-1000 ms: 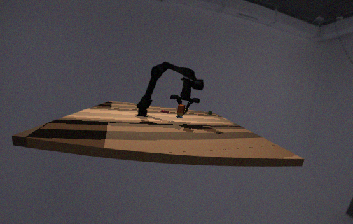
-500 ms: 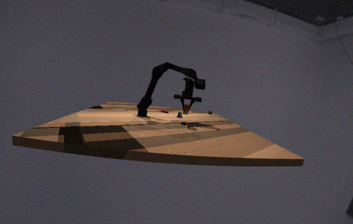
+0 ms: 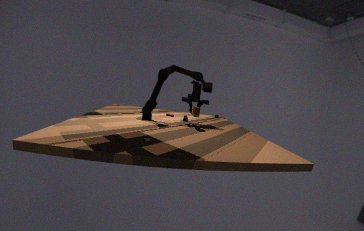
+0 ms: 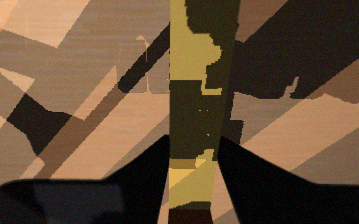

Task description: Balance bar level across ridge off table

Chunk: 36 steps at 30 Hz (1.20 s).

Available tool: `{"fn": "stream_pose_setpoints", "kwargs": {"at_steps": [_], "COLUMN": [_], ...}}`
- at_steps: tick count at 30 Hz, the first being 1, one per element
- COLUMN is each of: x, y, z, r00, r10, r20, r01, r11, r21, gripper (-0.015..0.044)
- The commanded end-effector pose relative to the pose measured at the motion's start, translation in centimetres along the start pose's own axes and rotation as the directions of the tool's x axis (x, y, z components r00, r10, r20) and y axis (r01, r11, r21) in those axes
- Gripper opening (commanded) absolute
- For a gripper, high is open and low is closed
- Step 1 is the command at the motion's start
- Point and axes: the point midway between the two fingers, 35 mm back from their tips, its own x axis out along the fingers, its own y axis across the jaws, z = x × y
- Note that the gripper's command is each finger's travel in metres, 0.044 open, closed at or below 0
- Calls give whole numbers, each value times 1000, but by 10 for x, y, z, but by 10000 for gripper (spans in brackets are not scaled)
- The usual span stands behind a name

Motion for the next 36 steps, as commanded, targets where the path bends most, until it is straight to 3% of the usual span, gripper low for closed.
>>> {"fn": "stream_pose_setpoints", "kwargs": {"at_steps": [1, 36], "x": [-1, -3], "y": [-4, -2], "z": [18, 157], "r00": [1000, 1000], "r10": [0, 0], "r20": [-3, 11], "r01": [0, 5], "r11": [998, 878], "r21": [-64, -478], "gripper": [0, 0]}}
